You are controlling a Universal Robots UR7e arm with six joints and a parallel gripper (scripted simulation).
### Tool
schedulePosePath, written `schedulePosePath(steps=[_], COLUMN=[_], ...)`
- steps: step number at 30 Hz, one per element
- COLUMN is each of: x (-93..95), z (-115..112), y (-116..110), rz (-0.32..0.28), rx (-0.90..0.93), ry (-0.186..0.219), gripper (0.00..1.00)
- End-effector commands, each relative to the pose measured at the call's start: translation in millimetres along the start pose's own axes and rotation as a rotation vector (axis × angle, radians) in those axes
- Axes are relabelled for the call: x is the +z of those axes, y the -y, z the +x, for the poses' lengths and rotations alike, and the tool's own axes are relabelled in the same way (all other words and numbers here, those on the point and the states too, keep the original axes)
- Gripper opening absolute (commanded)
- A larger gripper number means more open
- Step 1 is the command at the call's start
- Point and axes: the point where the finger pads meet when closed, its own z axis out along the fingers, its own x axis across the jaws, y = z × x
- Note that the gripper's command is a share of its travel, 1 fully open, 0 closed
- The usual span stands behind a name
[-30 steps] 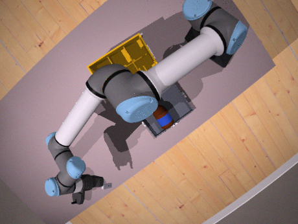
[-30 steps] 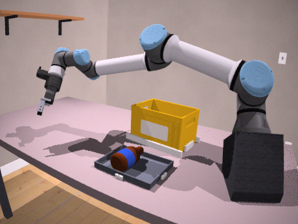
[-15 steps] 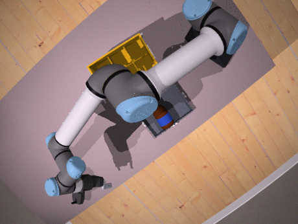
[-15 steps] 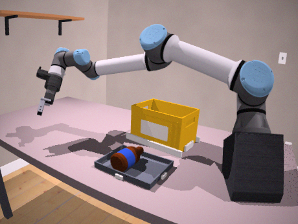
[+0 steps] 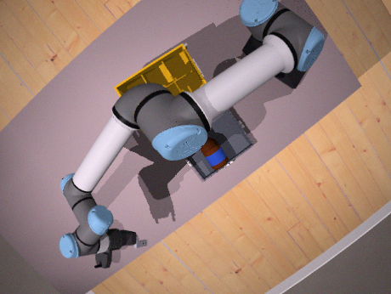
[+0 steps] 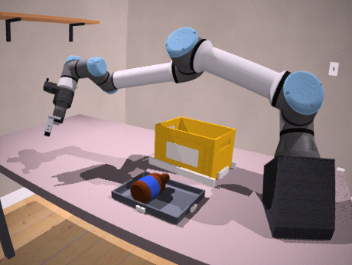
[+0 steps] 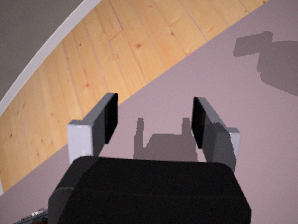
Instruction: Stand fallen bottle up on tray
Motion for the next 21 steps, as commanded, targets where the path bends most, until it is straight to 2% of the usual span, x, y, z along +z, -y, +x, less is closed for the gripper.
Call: schedulePosePath(steps=[1, 21], x=[-1.6, -6.1], z=[-2.4, -38.3], y=[-0.4, -28.5], rz=[-0.002, -0.075], rx=[-0.006, -0.087], ry=[-0.005, -0.077], gripper=[1.0, 1.0])
